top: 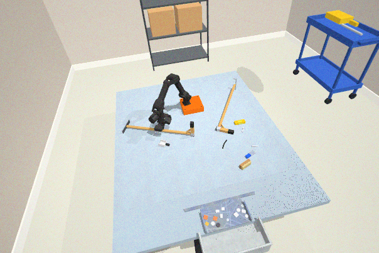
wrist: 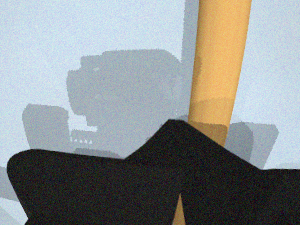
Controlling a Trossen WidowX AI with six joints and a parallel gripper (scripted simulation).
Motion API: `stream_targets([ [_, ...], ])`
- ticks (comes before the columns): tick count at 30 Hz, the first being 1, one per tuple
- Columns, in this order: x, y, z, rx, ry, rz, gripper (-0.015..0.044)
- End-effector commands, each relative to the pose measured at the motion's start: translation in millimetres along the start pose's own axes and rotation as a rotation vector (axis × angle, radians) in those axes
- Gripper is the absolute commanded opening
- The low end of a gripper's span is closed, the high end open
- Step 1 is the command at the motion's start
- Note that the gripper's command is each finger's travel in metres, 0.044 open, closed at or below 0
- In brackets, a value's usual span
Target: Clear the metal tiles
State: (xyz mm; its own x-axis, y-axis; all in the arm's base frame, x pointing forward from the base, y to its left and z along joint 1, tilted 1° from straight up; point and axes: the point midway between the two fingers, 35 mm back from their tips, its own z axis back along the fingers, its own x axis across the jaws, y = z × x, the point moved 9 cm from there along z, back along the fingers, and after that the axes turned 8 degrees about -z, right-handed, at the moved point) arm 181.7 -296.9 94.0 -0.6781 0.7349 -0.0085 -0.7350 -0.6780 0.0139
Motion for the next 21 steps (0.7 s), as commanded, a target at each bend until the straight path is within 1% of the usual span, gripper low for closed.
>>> stream_targets([
  [1, -7, -1, -1, -0.003, 0.007, -0.005, 0.0000],
  [21, -27, -4, -1, -0.003, 0.009, -0.005, 0.0000],
])
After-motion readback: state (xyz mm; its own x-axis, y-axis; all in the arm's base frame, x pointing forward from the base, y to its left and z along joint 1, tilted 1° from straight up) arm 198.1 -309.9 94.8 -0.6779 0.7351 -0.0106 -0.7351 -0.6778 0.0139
